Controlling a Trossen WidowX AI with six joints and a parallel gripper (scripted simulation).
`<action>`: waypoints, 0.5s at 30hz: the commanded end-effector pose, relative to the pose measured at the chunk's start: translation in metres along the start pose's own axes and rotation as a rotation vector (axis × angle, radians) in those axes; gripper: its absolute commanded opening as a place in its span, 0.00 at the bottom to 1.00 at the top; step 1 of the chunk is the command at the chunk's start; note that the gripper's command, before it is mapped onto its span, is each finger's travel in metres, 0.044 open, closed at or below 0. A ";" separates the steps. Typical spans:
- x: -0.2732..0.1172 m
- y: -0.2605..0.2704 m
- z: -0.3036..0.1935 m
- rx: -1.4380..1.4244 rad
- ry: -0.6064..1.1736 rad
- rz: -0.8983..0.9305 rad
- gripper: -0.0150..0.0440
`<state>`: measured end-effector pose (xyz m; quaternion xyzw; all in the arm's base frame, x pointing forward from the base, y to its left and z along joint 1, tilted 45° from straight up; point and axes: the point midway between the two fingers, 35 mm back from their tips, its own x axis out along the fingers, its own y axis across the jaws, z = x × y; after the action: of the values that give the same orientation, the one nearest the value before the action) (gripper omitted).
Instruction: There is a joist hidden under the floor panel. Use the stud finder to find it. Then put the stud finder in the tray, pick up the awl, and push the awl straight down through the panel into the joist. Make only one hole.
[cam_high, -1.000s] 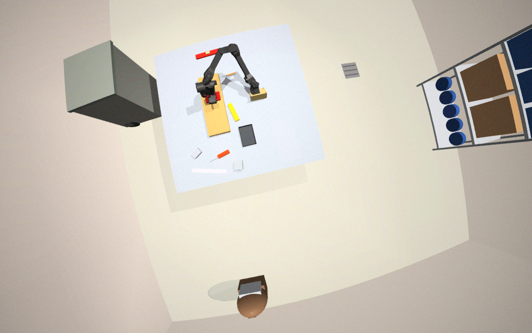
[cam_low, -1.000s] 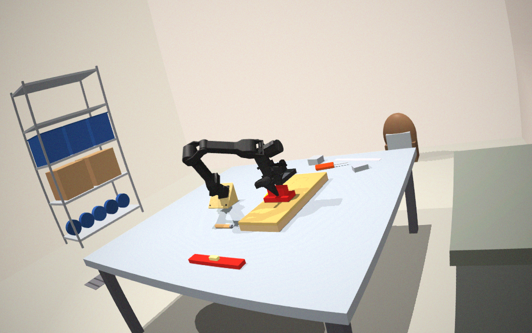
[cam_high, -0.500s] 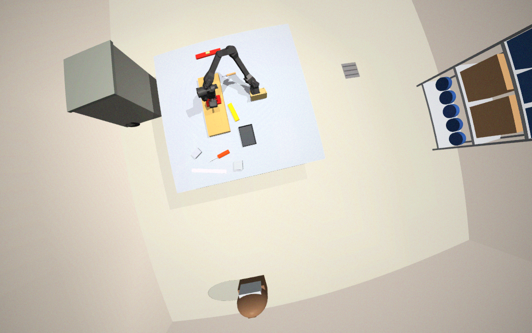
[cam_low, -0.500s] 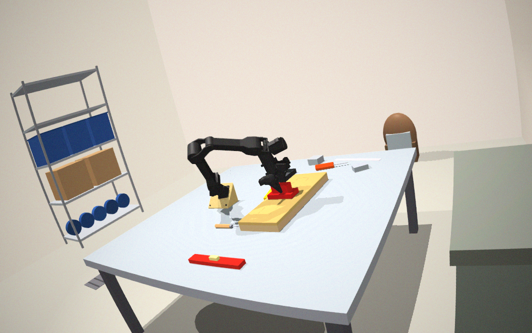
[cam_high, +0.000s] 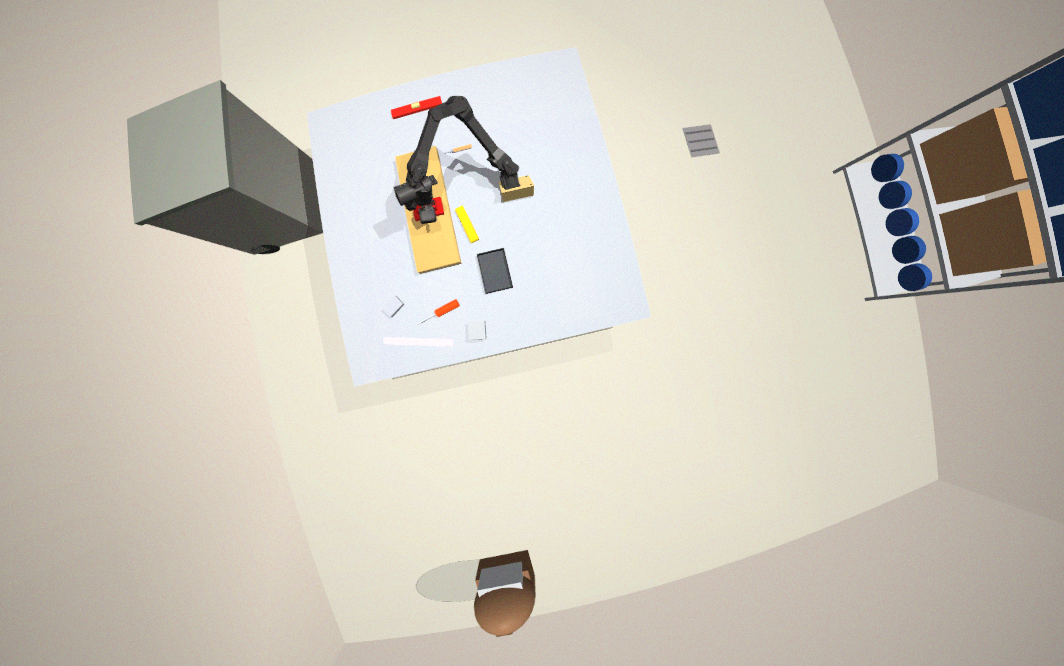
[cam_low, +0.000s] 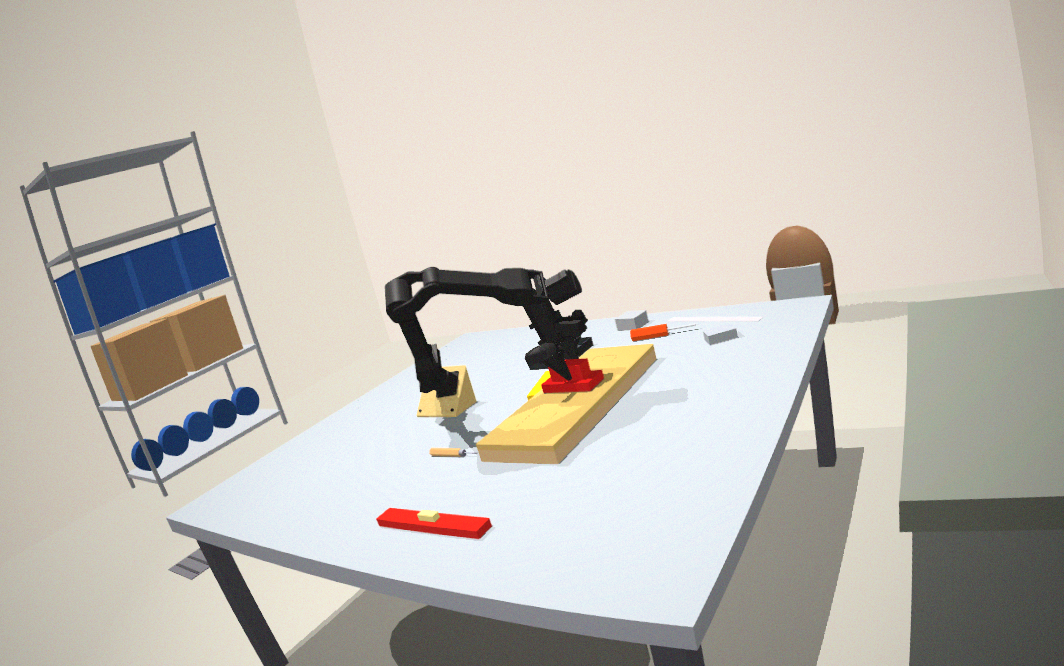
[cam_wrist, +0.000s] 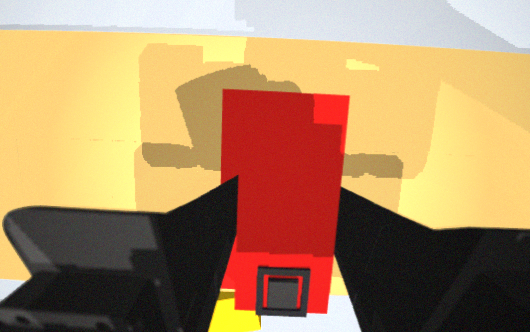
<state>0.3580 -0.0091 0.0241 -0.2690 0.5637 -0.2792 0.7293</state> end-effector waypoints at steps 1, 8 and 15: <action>0.000 0.011 -0.001 -0.003 0.001 0.006 0.25; 0.000 0.026 -0.001 -0.003 0.001 0.007 0.25; -0.001 0.040 -0.001 -0.002 0.001 0.008 0.25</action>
<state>0.3613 0.0132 0.0021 -0.2681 0.5637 -0.2786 0.7299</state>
